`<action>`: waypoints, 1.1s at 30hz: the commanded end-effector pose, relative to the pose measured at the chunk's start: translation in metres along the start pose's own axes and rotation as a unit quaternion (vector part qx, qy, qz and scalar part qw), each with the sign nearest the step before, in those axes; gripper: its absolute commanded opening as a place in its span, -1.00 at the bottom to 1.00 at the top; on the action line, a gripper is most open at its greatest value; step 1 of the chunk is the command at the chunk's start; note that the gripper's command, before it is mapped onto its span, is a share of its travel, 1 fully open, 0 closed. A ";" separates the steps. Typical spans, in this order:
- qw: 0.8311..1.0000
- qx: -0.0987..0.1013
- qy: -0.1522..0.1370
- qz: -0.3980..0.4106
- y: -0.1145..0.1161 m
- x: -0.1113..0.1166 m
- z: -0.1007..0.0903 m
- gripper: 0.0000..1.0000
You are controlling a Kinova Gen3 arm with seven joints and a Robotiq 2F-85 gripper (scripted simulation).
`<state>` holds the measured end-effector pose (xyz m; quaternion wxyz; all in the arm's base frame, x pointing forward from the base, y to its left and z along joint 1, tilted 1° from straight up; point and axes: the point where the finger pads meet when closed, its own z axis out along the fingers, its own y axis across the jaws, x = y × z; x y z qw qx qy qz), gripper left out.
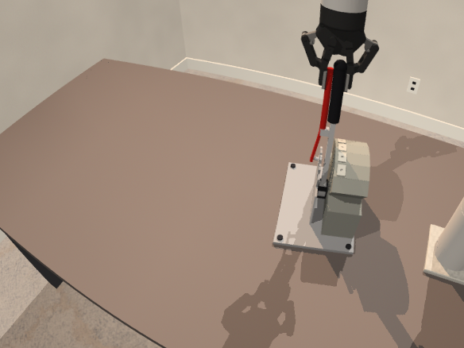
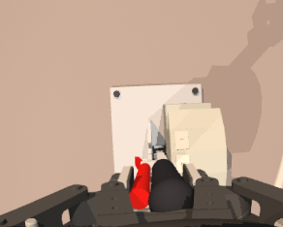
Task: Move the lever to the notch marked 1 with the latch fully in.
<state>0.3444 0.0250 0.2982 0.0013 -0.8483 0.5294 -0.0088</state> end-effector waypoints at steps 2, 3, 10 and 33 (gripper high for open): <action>1.000 0.000 0.002 0.002 -0.001 0.006 0.003 -1.00; 1.000 0.000 0.002 0.002 -0.001 0.007 0.003 -1.00; 1.000 0.000 0.002 0.002 -0.001 0.017 0.005 -1.00; 1.000 0.000 0.002 0.002 0.000 0.058 0.017 -1.00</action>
